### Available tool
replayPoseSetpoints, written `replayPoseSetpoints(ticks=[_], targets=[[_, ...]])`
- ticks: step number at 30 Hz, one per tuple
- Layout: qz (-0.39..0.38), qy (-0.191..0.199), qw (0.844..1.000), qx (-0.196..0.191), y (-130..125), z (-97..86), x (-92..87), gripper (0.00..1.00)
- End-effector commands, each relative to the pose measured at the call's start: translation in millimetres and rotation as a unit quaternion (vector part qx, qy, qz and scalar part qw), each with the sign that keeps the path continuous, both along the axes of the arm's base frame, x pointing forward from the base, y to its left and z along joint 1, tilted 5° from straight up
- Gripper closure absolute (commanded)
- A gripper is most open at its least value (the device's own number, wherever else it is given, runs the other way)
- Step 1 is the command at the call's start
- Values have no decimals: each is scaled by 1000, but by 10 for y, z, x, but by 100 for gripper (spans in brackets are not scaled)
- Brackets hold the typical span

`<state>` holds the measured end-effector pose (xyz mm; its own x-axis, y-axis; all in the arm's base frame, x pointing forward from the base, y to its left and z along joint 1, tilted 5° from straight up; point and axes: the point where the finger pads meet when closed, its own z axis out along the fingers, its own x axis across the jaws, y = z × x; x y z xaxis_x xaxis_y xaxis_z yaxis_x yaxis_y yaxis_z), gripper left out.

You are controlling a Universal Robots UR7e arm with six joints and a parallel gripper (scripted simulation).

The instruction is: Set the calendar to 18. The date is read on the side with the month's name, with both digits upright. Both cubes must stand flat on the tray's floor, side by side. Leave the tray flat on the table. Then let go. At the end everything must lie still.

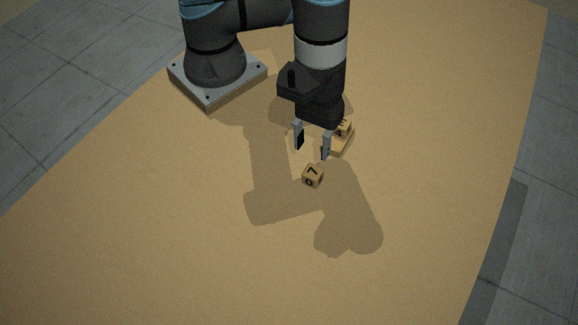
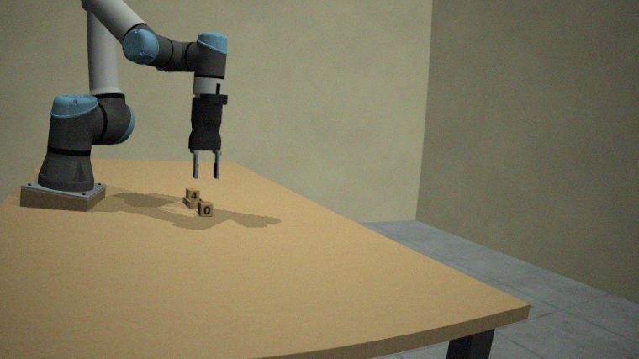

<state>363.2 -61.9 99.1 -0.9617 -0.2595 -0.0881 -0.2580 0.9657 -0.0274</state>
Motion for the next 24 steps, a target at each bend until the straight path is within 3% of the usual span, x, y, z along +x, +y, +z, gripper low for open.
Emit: replayPoseSetpoints(ticks=[1, 24], targets=[[0, 0, 1000, 0, -1, 1, 3, 10], [0, 0, 1000, 0, 1, -215, 29, 10]])
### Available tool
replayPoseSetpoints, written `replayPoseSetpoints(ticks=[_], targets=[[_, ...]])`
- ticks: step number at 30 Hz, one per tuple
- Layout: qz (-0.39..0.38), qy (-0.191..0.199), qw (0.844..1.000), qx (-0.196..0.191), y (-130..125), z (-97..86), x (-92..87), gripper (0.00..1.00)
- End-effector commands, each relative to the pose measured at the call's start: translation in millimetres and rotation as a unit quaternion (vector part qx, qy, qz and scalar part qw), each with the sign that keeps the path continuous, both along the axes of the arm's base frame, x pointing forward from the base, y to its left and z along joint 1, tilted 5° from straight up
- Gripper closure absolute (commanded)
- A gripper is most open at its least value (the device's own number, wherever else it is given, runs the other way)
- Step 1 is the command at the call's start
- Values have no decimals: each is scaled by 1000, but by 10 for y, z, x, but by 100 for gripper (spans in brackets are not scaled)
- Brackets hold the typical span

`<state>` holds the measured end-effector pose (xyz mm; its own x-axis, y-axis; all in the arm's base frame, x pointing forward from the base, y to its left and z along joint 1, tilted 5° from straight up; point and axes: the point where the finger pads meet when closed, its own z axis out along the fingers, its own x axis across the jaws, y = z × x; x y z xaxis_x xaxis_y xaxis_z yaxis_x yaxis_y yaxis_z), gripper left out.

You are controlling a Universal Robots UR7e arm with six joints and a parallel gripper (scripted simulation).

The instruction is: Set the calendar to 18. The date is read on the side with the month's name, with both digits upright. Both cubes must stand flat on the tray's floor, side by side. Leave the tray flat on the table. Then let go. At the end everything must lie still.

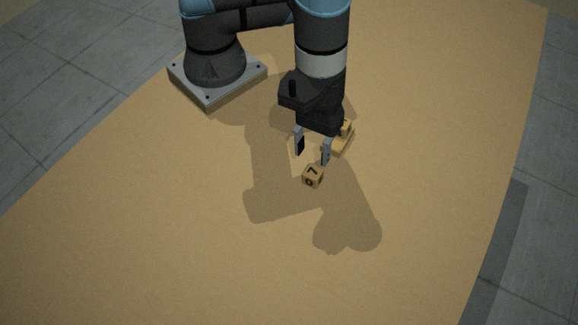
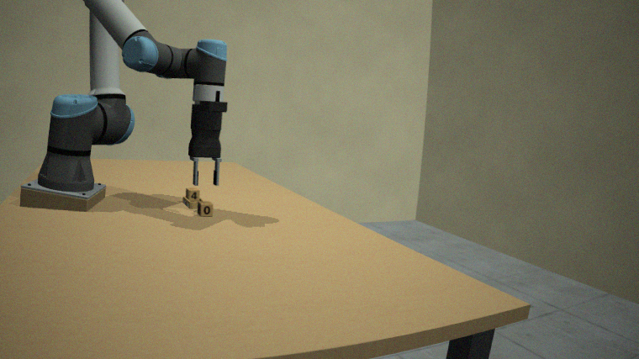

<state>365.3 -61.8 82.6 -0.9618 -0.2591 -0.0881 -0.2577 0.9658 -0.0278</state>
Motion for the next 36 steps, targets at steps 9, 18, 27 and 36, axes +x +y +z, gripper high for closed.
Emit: replayPoseSetpoints(ticks=[9, 18, 27, 36], targets=[[0, 0, 1000, 0, 1, -194, 25, 10], [0, 0, 1000, 0, 2, -280, 35, 10], [0, 0, 1000, 0, 3, -335, 41, 10], [0, 0, 1000, 0, 3, -347, 43, 10]])
